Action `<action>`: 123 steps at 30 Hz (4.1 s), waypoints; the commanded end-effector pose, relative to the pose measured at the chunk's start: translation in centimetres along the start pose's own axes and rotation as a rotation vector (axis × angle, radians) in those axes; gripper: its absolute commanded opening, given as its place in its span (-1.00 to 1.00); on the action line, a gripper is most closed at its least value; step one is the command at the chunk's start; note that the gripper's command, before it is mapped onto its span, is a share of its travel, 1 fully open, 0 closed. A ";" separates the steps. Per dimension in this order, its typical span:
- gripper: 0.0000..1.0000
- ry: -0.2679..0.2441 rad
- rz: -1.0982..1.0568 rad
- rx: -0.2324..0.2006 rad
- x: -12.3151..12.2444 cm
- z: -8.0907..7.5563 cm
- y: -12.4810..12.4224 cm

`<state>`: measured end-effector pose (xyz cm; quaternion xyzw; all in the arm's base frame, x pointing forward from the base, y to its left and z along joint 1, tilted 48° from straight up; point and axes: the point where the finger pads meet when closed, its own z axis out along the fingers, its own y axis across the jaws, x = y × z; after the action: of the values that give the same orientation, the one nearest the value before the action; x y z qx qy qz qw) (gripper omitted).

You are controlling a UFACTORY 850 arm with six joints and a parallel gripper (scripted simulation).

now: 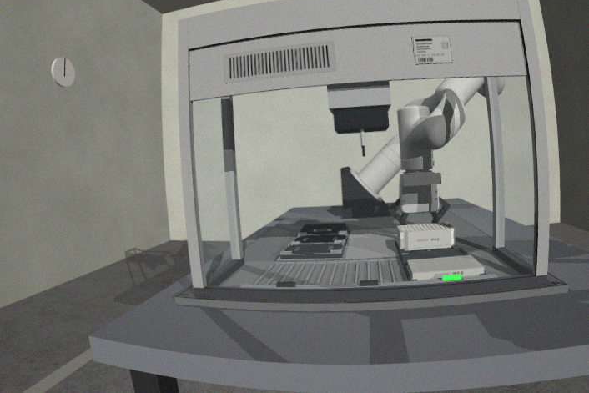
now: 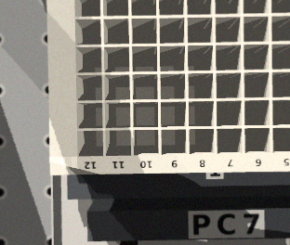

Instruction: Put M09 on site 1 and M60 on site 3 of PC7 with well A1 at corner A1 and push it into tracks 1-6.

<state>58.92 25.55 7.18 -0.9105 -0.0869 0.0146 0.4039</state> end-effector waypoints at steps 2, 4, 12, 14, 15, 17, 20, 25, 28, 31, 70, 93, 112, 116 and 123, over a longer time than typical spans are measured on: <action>0.63 0.002 -0.001 0.000 -0.3 -0.1 0.0; 0.63 0.002 -0.001 0.000 -0.3 -0.1 0.0; 0.63 0.002 -0.001 0.000 -0.3 -0.4 0.0; 0.63 0.002 -0.001 0.000 -0.3 -0.4 0.0; 0.63 0.002 -0.001 0.000 -0.3 -0.6 0.0; 0.63 0.002 -0.001 0.000 -0.3 -0.9 0.0; 0.63 0.002 -0.001 0.000 -0.3 -1.4 0.0; 0.63 0.002 -0.001 0.000 -0.3 -2.3 0.0; 0.63 0.002 -0.001 0.000 -0.3 -2.8 0.0; 0.63 0.002 -0.001 0.000 -0.3 -2.9 0.0; 0.63 0.002 -0.001 0.000 -0.3 -8.8 0.0; 0.63 0.002 -0.001 0.000 -0.3 -12.3 0.0; 0.63 0.002 -0.001 0.000 -0.3 -15.1 0.0; 0.63 0.002 -0.001 0.000 -0.3 -15.4 0.0; 0.63 0.002 -0.001 0.000 -0.3 -15.8 0.0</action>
<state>60.06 14.06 17.66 -0.9106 -0.0869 0.0144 0.4039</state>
